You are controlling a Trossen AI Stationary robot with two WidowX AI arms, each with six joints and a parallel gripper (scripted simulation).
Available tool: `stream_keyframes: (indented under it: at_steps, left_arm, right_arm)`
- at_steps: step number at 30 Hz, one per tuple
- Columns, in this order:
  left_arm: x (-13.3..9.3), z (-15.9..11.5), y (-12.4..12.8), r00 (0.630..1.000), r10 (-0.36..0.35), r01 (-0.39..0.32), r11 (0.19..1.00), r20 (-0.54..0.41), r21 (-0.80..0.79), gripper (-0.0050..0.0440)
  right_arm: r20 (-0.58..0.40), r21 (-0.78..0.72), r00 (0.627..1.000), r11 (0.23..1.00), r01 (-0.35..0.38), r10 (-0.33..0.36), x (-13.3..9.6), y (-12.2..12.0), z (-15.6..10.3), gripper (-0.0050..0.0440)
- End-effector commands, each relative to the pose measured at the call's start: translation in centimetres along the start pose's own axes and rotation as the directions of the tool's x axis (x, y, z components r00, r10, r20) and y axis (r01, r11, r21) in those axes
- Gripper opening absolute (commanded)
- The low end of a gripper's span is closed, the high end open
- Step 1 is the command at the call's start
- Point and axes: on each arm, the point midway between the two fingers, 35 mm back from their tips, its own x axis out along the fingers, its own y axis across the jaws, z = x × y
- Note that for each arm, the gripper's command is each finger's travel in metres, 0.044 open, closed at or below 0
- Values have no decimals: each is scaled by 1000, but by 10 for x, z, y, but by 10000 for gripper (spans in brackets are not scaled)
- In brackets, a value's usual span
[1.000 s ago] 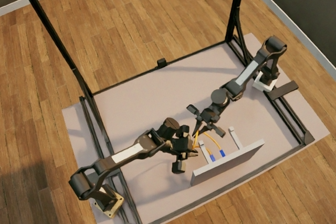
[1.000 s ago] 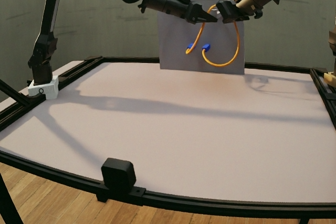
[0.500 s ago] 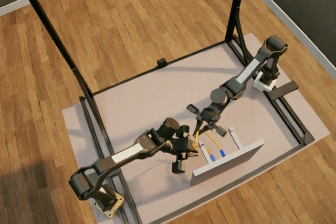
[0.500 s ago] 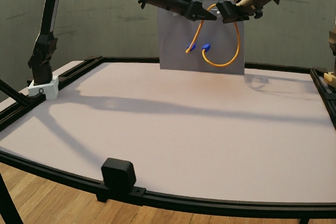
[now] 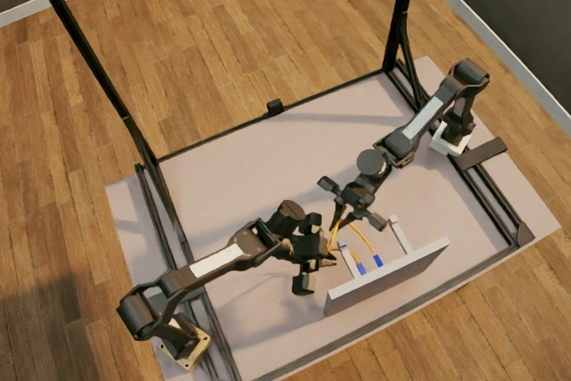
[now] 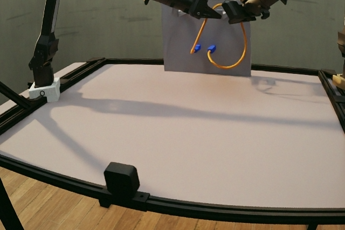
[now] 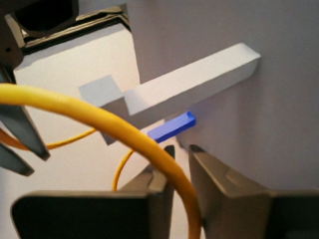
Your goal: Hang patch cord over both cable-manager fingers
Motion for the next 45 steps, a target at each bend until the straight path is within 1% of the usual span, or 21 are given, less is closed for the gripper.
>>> stream_keyframes:
  at_steps: [1,45]
  left_arm:
    - [-13,27,1,999,3,-3,1000,47,-14,25]
    - [-29,39,7,998,45,-45,999,-33,-9,25]
  right_arm:
    - [17,14,1000,1000,-10,10,-4,1,8,40]
    - [17,14,1000,1000,-10,10,-4,1,8,40]
